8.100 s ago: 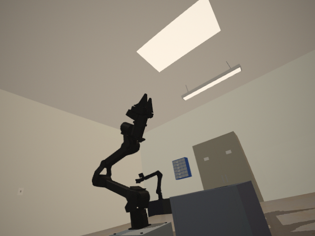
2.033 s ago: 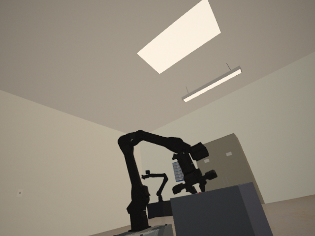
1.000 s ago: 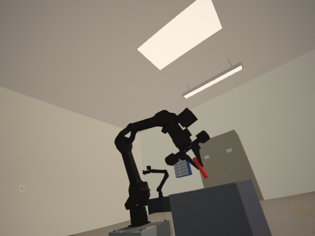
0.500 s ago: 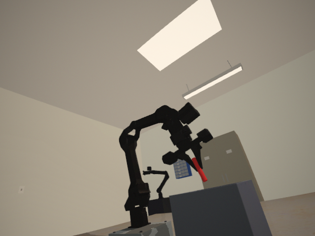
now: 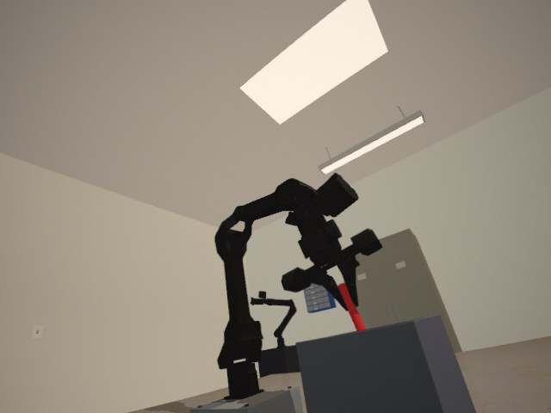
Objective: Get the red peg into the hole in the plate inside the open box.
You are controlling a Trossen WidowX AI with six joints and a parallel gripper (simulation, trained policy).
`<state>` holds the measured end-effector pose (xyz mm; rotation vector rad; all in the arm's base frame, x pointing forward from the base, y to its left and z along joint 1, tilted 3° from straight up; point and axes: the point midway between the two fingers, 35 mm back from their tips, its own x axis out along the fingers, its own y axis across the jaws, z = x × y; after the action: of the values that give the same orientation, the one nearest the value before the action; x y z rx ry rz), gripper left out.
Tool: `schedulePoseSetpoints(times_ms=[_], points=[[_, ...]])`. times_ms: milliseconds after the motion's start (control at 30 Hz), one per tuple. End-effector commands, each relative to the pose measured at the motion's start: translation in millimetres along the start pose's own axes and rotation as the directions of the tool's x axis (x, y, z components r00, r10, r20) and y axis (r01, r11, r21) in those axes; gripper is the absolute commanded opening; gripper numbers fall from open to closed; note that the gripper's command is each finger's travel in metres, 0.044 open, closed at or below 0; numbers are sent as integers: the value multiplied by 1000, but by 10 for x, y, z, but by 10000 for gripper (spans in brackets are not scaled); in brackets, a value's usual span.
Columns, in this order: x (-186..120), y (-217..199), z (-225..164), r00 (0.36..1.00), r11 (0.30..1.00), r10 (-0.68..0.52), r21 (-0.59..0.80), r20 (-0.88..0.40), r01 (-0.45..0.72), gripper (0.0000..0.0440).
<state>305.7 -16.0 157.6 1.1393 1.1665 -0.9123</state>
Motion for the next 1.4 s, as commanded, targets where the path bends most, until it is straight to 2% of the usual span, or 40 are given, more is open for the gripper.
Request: schedulePoseSetpoints(times_ms=[0,933,1000,1100,1167,1367], points=[[89,22,59,1000,1000,-15,-3,-7,15,0],[925,72,270,994,994,-86,-67,-68,81,0],[967,57,273,993,993,-99,-73,-69,94,43],[1008,59,281,991,991,-111,-89,-68,104,61],[1023,77,288,991,989,-113,-99,-67,106,93],[972,125,299,990,990,-108,-100,-96,98,100]])
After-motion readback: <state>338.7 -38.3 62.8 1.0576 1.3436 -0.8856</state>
